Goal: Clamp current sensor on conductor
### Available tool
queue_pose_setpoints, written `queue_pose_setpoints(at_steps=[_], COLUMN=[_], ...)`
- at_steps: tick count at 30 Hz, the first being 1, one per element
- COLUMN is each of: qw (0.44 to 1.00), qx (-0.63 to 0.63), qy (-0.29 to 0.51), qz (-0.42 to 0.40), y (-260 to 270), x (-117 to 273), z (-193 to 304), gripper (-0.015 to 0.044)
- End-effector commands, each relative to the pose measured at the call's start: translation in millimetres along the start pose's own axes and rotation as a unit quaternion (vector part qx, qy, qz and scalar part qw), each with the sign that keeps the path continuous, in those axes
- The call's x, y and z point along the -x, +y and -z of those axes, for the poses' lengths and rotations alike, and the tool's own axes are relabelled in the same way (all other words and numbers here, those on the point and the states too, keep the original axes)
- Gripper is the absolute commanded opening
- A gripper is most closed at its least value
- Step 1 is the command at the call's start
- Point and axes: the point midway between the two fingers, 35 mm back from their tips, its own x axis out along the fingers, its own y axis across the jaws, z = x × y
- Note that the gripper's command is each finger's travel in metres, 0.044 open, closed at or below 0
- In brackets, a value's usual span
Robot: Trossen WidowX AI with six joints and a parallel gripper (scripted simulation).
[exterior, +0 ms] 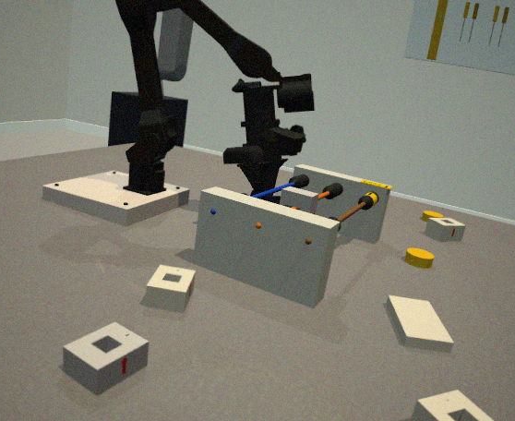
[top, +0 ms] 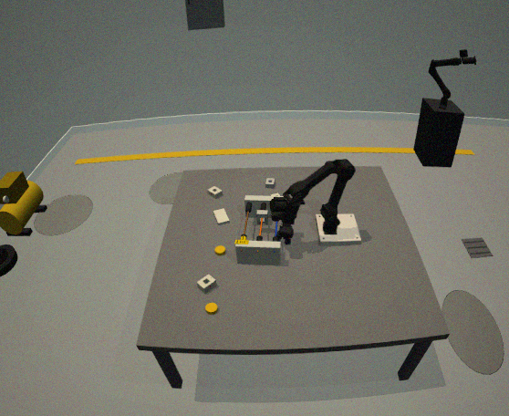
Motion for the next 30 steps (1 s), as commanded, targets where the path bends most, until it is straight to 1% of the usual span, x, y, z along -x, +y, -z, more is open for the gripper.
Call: queue_pose_setpoints(at_steps=[1,10,18,28,29,30], qw=[1.000,1.000,1.000,1.000,1.000,1.000], qx=[-0.002,-0.002,-0.002,0.001,0.001,0.001], qy=[-0.002,0.000,0.000,0.003,0.003,0.003], qz=[0.000,0.000,0.000,-0.001,-0.001,-0.001], y=[-0.1,-2.9,-3.3,-2.6,-2.6,-2.6], x=[5.5,12.7,10.0,11.3,11.3,11.3], z=[14.2,49.3,52.6,51.8,51.8,51.8], gripper=[0.0000,0.0000,0.0000,0.0263,0.0283,0.0283])
